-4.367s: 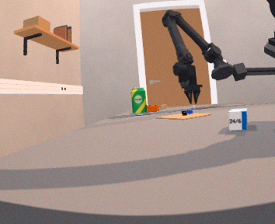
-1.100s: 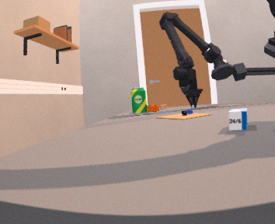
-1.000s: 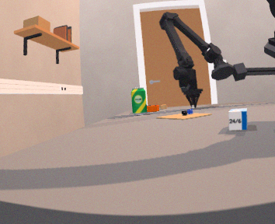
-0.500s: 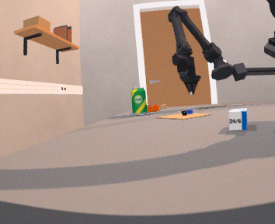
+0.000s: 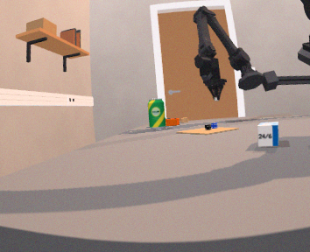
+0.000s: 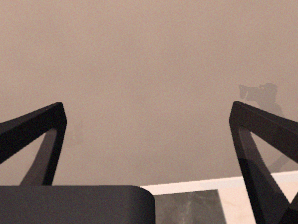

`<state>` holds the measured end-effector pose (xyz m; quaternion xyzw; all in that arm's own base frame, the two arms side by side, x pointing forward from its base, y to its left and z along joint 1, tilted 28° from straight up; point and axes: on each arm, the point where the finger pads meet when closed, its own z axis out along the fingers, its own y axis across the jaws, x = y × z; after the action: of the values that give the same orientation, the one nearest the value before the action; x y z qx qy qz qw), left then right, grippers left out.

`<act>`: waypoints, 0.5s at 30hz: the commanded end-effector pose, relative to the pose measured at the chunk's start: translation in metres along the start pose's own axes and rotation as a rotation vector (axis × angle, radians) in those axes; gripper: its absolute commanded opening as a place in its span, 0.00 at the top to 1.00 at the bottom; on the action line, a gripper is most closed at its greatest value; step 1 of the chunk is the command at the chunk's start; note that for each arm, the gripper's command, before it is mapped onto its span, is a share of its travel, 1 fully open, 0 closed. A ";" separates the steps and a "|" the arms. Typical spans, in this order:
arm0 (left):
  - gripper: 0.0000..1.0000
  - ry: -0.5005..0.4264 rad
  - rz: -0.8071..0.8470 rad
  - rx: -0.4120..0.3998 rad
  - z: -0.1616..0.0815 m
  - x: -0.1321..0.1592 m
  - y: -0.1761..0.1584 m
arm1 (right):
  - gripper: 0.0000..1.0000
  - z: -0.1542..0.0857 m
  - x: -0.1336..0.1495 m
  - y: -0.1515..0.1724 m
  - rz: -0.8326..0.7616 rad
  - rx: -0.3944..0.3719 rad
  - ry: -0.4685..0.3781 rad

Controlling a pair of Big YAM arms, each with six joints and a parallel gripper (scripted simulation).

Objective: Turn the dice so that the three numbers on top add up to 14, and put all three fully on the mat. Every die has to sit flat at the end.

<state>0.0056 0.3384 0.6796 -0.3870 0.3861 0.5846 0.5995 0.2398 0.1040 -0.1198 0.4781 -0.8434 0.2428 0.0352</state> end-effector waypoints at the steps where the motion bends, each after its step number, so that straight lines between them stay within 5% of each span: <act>1: 0.00 -0.054 0.015 -0.003 -0.008 -0.022 0.002 | 0.89 -0.001 -0.009 -0.004 0.022 0.000 -0.009; 9: 0.00 -0.054 0.015 -0.003 -0.008 -0.022 0.002 | 0.89 -0.004 -0.028 -0.001 -0.002 0.002 -0.011; 15: 0.00 -0.054 0.015 -0.003 -0.008 -0.022 0.002 | 0.89 -0.008 -0.080 -0.003 -0.008 0.001 -0.016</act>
<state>0.0056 0.3384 0.6796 -0.3870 0.3861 0.5846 0.5995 0.2640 0.1375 -0.1278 0.4824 -0.8413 0.2406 0.0390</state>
